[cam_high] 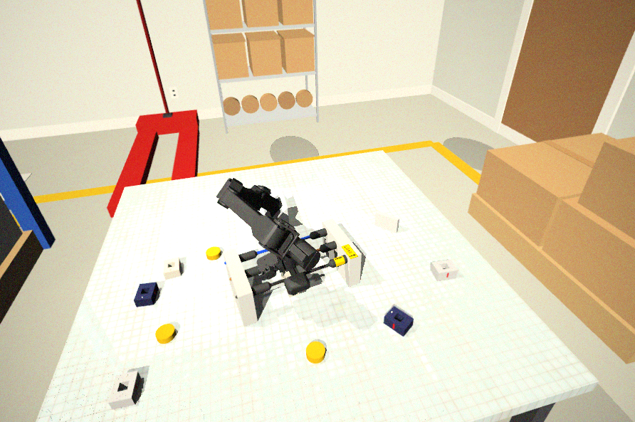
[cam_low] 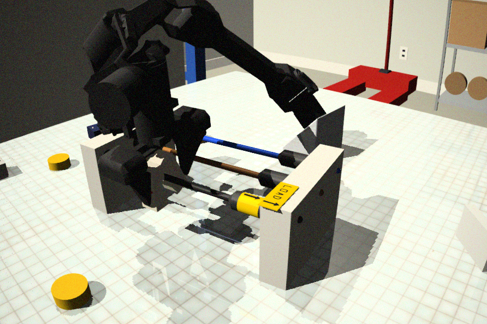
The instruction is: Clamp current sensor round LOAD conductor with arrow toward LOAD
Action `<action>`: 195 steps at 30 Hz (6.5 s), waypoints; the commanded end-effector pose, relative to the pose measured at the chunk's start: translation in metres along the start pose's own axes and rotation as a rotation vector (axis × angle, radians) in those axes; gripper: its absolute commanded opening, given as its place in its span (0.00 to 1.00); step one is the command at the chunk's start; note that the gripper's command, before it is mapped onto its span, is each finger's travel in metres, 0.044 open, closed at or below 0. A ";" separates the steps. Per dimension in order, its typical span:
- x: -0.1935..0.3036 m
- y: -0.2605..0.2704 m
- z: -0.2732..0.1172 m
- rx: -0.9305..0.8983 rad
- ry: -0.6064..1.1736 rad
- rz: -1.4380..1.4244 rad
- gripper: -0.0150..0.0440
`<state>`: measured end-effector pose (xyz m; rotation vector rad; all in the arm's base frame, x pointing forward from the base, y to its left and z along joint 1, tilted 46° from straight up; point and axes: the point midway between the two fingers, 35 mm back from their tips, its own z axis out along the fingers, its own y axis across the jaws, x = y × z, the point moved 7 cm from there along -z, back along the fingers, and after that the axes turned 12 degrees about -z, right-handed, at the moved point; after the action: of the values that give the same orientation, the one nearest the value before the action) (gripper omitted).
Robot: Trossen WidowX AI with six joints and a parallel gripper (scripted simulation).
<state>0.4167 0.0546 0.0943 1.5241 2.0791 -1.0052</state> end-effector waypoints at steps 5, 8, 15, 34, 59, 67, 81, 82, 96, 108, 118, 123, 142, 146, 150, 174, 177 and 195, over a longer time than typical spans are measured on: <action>0.001 -0.003 0.000 0.015 0.012 -0.007 1.00; 0.001 -0.003 0.000 0.015 0.012 -0.007 1.00; 0.001 -0.003 0.000 0.015 0.012 -0.007 1.00; 0.001 -0.003 0.000 0.015 0.012 -0.007 1.00; 0.000 0.000 0.000 0.000 0.000 0.000 0.79; 0.000 0.000 0.000 0.000 0.000 0.000 0.60; 0.000 0.000 0.000 0.000 0.000 0.000 0.25; 0.000 0.000 0.000 0.000 0.000 0.000 0.25; 0.000 0.000 0.000 0.000 0.000 0.000 0.25; 0.000 0.000 0.000 0.000 0.000 0.000 0.25; 0.000 0.000 0.000 0.000 0.000 0.000 0.25; 0.000 0.000 0.000 0.000 0.000 0.000 0.25; 0.004 -0.025 -0.008 -0.359 -0.066 -0.007 0.25; 0.003 -0.021 -0.006 -0.331 -0.052 -0.004 0.25; 0.003 -0.021 -0.006 -0.331 -0.052 -0.004 0.25; -0.002 0.004 -0.014 -0.091 -0.003 -0.007 0.25; -0.002 0.004 -0.014 -0.091 -0.003 -0.007 0.25; -0.002 0.005 -0.014 -0.091 -0.006 -0.013 0.30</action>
<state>0.4234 0.0644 0.1036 1.4636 2.1026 -0.9042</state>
